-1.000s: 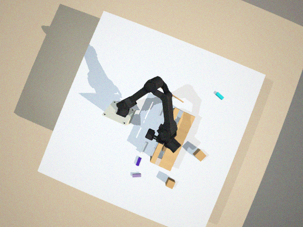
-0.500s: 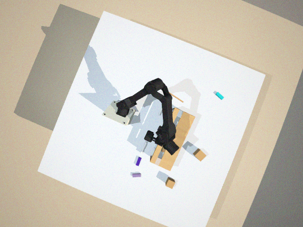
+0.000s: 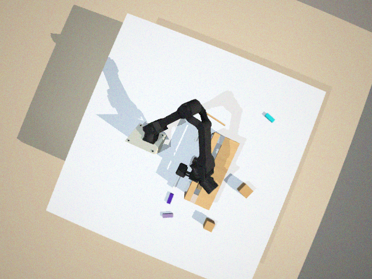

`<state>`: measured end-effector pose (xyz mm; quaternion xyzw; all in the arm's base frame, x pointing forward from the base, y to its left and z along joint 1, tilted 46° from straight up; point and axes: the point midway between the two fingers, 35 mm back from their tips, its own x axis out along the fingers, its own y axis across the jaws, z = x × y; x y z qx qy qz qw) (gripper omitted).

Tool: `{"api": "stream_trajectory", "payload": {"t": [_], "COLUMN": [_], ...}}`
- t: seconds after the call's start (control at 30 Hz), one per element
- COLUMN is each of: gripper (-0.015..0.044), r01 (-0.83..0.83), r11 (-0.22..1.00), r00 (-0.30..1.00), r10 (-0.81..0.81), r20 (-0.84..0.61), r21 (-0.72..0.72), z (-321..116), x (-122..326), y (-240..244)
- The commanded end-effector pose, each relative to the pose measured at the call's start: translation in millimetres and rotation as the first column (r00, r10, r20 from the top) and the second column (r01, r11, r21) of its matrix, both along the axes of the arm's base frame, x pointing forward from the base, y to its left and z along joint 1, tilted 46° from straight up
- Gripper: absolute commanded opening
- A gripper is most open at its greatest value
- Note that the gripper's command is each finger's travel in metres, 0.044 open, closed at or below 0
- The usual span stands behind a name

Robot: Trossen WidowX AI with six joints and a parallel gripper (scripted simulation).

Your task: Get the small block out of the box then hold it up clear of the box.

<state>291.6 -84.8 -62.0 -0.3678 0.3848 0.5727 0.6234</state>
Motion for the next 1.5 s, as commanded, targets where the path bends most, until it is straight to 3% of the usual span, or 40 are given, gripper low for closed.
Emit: {"api": "stream_trajectory", "payload": {"t": [0.0, 1.13, 1.47], "gripper": [0.0400, 0.0400, 0.0400], "r01": [-0.004, -0.004, 0.000], "r11": [1.000, 1.000, 1.000], "r00": [1.000, 1.000, 1.000], "r10": [0.004, 0.004, 0.000], "r20": [-0.005, -0.004, -0.004], "r21": [-0.003, -0.006, -0.004], "z": [-6, -31, 18], "x": [0, -1, -5], "y": [-4, -29, -70]}}
